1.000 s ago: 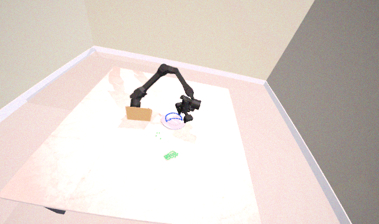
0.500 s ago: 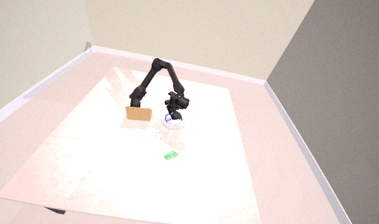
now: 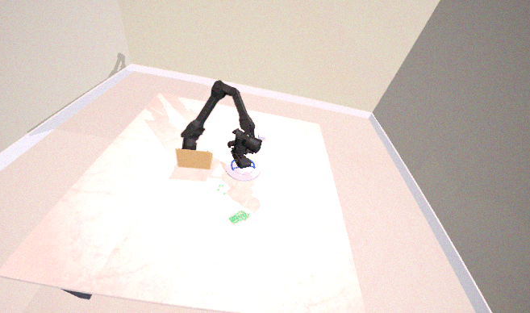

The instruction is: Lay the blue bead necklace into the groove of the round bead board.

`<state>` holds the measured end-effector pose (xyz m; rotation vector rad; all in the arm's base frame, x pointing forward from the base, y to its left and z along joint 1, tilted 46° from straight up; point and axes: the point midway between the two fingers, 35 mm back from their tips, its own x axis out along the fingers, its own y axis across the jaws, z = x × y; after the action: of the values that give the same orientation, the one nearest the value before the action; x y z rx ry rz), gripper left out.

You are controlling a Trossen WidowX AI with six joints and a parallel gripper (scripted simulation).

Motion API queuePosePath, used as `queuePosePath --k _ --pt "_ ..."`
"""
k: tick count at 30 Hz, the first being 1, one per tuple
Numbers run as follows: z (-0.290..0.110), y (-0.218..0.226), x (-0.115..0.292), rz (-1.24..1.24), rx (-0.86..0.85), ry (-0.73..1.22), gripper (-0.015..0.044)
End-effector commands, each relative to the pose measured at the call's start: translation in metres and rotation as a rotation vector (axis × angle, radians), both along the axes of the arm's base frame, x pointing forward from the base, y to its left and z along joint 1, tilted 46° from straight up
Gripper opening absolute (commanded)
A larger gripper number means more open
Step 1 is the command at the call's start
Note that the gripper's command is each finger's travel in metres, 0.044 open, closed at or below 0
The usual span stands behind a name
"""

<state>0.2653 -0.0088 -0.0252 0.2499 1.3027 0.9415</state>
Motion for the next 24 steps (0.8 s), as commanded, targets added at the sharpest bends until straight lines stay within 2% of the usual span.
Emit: queuePosePath --k 1,18,22,24 --pt "-0.003 0.004 -0.001 -0.002 0.004 0.003 0.012" --pt "-0.019 0.022 -0.003 -0.002 0.008 0.006 0.012" --pt "-0.018 0.02 -0.002 0.003 0.004 0.004 0.0015" --pt "-0.018 0.02 -0.002 0.003 0.004 0.004 0.0"
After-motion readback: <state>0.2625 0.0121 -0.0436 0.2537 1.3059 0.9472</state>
